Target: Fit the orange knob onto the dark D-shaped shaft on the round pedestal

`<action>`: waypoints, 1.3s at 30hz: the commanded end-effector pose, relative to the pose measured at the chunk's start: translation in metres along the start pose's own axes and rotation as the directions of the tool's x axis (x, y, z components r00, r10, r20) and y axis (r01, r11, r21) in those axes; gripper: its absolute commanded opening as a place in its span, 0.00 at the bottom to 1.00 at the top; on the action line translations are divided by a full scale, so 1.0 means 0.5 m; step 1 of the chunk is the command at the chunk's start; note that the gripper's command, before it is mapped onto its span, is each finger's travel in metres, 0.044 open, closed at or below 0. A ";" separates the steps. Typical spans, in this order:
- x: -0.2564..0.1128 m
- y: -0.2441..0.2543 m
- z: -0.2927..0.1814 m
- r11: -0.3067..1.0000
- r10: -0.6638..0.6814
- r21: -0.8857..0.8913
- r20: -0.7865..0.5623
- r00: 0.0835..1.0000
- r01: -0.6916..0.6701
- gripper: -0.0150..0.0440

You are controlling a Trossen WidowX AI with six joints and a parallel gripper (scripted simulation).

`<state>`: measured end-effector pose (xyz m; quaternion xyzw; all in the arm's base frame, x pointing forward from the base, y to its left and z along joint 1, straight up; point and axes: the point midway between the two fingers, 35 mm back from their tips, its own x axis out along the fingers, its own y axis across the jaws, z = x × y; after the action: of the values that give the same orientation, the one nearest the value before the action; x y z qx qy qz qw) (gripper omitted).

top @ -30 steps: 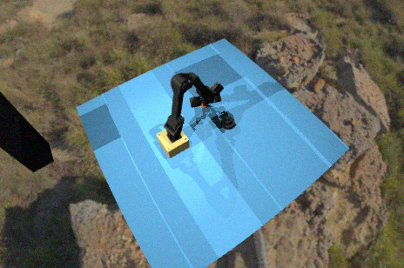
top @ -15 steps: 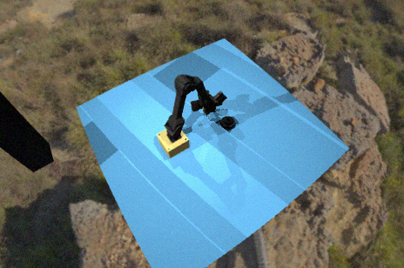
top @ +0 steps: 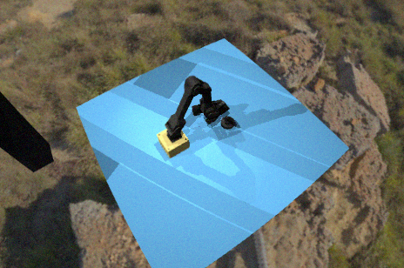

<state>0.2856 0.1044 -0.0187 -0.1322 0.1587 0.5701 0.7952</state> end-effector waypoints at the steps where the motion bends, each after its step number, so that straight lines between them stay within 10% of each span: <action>1: -0.006 0.004 -0.008 1.000 0.005 0.002 0.067 0.998 -0.005 0.56; 39: -0.017 0.006 -0.021 1.000 0.008 0.007 0.179 0.984 -0.010 0.69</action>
<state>0.2794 0.0934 -0.0246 -0.0800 0.0882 0.5824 0.8042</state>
